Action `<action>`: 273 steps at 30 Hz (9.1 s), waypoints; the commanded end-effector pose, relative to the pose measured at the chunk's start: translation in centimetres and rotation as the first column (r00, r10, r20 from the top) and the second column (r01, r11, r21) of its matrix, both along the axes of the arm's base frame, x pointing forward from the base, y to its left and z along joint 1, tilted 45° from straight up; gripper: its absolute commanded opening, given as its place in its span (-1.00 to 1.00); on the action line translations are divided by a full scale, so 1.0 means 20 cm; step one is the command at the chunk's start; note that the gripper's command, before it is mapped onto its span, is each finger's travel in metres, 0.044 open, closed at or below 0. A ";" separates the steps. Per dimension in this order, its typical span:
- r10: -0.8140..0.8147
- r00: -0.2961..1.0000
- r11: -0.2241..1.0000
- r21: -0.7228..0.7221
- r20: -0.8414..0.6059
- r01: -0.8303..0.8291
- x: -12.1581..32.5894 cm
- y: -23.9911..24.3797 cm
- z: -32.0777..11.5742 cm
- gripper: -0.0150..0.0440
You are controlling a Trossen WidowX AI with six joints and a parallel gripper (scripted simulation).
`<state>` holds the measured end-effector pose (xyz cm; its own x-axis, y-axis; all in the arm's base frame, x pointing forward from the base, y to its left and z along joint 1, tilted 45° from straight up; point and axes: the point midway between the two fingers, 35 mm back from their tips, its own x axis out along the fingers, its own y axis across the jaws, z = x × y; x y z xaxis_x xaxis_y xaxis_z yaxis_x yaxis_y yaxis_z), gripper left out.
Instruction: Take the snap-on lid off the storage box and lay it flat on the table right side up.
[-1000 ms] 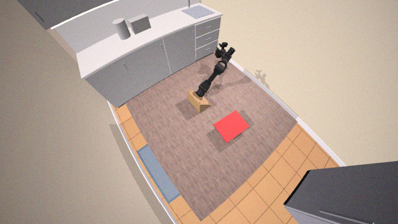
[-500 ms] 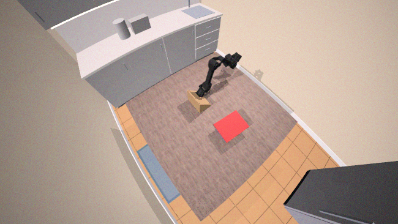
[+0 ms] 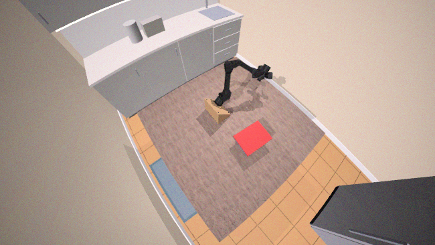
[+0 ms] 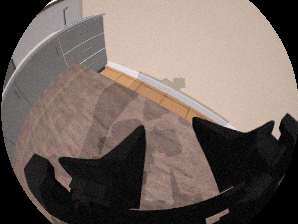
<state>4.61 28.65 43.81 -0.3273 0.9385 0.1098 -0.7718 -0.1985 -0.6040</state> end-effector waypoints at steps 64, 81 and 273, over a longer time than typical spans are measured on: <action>0.721 -0.677 0.676 -0.365 0.149 0.640 1.15 -1.70 -1.73 0.31; 0.719 -0.680 0.677 -0.368 0.146 0.637 1.22 -1.65 -1.79 0.31; 0.714 -0.684 0.684 -0.359 0.150 0.635 1.42 -1.59 -1.86 -0.49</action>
